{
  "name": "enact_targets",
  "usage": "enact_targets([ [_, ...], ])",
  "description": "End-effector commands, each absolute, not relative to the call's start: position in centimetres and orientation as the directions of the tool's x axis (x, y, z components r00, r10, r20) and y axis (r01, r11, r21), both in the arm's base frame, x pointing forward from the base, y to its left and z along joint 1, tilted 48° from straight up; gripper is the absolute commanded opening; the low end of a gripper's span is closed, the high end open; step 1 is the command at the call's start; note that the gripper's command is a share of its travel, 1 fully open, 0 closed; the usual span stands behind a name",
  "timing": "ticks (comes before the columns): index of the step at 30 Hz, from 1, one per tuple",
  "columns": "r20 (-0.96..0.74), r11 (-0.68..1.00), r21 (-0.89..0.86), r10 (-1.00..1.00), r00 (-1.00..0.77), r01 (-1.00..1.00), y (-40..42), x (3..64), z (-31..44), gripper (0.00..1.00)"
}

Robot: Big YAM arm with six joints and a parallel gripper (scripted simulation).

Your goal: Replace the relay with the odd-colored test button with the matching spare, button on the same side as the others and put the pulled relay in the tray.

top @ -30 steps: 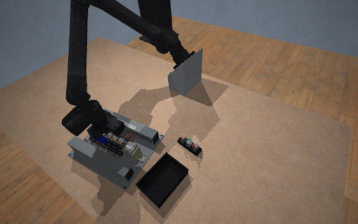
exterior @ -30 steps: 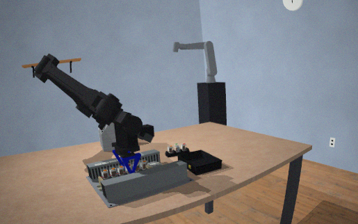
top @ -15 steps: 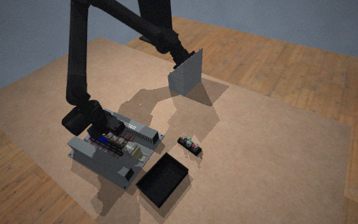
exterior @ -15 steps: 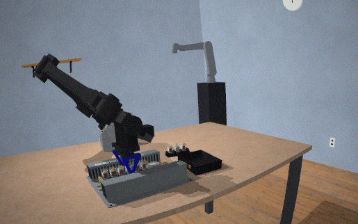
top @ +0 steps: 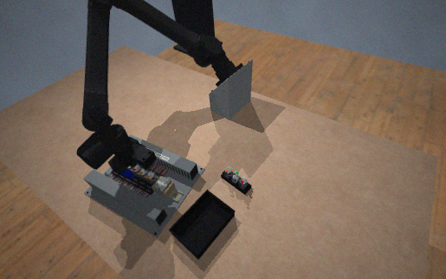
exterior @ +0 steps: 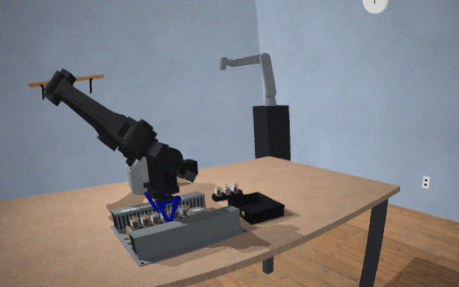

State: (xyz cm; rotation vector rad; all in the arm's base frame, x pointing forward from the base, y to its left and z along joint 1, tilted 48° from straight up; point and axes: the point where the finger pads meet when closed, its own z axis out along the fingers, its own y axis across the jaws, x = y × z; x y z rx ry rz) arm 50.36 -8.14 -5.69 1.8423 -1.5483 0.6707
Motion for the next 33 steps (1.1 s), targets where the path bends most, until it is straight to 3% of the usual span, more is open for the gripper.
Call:
enact_targets([
  [1,0.73,-0.132,0.134,-0.657,0.188,-0.982,-6.71,50.53,-6.31,0.59],
  [33,0.731,-0.119,0.132,-0.659,0.178,-0.984,-7.33,50.44,-6.24,0.59],
])
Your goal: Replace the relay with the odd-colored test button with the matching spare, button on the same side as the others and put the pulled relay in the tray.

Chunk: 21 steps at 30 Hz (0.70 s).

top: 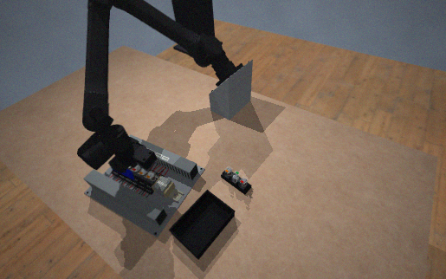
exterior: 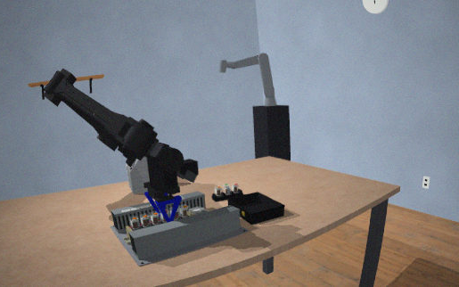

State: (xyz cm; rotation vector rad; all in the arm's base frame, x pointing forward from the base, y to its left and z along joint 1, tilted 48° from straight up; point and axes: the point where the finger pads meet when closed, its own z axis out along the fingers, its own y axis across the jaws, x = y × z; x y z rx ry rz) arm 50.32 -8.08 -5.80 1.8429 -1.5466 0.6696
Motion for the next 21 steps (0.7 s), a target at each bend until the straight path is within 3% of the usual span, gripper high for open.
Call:
enact_targets([
  [1,0.731,-0.119,0.132,-0.659,0.178,-0.984,-7.33,50.44,-6.24,0.59],
  [2,0.731,-0.119,0.132,-0.659,0.178,-0.984,-7.33,50.44,-6.24,0.59],
  [3,0.731,-0.119,0.132,-0.659,0.178,-0.984,-7.33,50.44,-6.24,0.0],
  [21,0.729,-0.117,0.131,-0.661,0.175,-0.984,-7.47,50.52,-6.21,0.0],
])
